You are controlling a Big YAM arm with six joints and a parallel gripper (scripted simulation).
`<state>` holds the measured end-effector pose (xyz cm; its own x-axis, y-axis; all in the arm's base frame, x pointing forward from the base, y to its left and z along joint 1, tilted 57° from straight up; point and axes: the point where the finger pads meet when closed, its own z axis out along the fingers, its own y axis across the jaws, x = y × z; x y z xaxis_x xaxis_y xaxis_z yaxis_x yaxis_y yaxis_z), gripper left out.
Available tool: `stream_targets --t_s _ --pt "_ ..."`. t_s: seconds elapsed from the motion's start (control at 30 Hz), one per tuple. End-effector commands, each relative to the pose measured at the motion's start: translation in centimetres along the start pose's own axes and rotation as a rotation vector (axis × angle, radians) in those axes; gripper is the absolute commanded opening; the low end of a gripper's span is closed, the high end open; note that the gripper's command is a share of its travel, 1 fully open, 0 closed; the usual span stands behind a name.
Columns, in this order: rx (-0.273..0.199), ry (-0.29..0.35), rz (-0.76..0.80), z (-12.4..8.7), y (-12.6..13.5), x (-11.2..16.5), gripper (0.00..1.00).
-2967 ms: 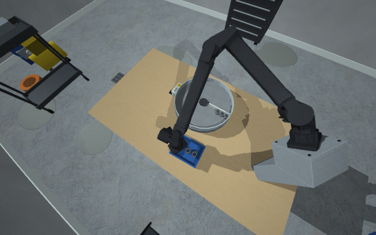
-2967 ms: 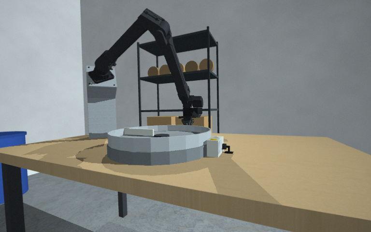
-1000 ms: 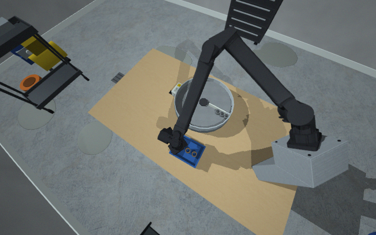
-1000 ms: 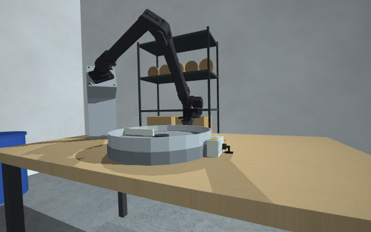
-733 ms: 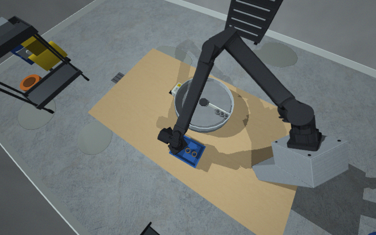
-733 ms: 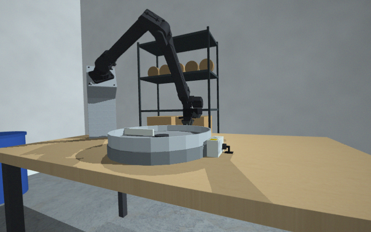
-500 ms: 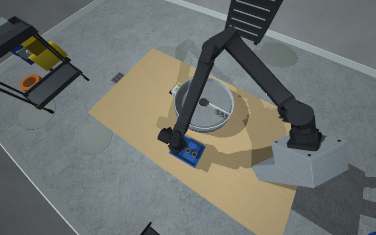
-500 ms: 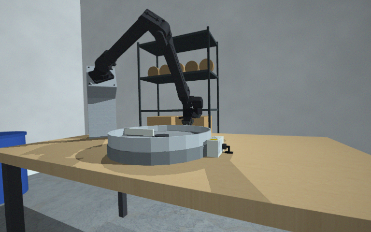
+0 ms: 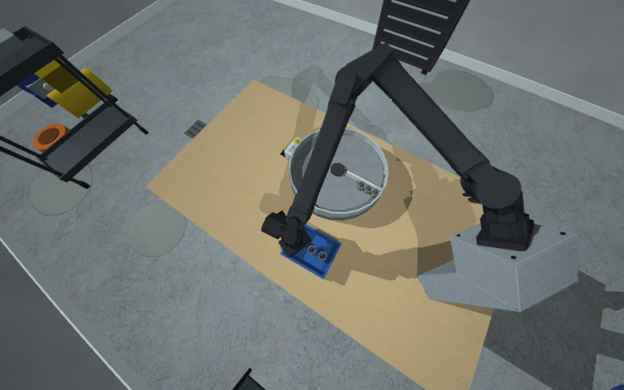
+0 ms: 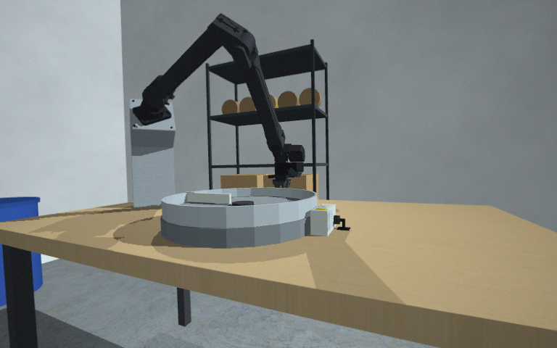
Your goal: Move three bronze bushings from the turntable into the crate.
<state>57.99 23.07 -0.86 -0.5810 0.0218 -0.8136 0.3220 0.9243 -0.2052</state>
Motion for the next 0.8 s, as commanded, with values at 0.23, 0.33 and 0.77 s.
stream_targets --t_s 0.23,0.33,0.77 --pt "-0.005 -0.003 -0.005 0.22 0.32 0.00 0.13" --pt "-0.005 -0.003 -0.005 0.22 0.32 0.00 0.13" --pt "-0.005 -0.003 -0.005 0.22 0.32 0.00 0.13"
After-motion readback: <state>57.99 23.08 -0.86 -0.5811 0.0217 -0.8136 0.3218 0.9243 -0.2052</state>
